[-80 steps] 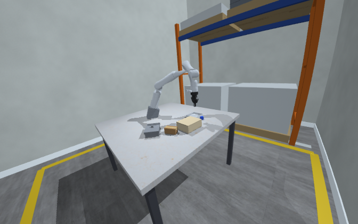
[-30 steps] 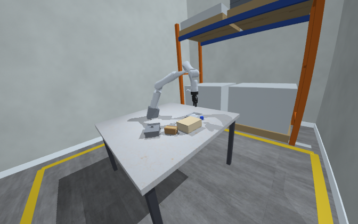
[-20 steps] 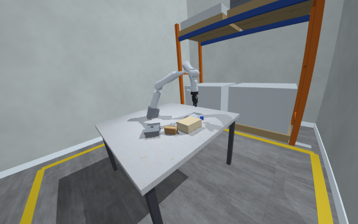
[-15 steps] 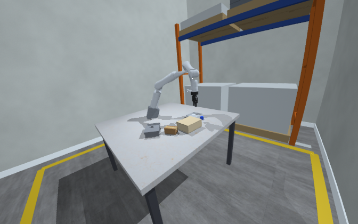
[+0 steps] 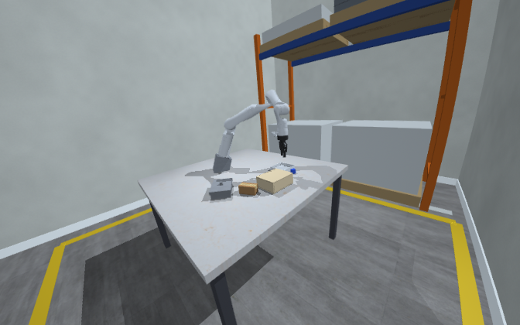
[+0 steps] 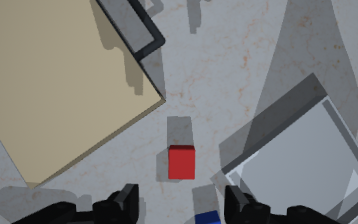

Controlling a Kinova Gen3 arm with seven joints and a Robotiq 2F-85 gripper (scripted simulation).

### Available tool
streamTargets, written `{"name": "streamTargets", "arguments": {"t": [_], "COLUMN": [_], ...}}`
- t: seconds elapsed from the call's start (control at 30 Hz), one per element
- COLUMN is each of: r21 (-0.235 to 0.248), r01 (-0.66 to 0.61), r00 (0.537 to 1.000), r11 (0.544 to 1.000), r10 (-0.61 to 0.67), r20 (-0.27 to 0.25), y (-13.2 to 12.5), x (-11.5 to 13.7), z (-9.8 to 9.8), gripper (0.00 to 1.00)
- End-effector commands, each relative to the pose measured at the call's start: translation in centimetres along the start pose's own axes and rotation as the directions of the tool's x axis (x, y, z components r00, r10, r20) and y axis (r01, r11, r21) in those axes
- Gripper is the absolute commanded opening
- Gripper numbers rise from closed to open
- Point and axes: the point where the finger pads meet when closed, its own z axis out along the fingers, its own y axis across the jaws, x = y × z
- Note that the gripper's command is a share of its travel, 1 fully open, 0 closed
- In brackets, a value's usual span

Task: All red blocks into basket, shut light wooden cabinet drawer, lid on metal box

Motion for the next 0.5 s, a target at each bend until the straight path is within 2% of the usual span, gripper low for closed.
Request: {"name": "streamTargets", "arguments": {"t": [0.0,0.1,0.47], "r21": [0.001,0.001,0.001], "r01": [0.000,0.000,0.000], "r00": [1.000,1.000,1.000], "r11": [1.000,1.000,1.000], "r10": [0.000,0.000,0.000], "r20": [0.002,0.002,0.002], "y": [-0.1,-0.1,-0.1], "x": [0.0,0.0,-0.1], "z": [0.6,1.0,5.1], "gripper": [0.62,0.62,0.62]}}
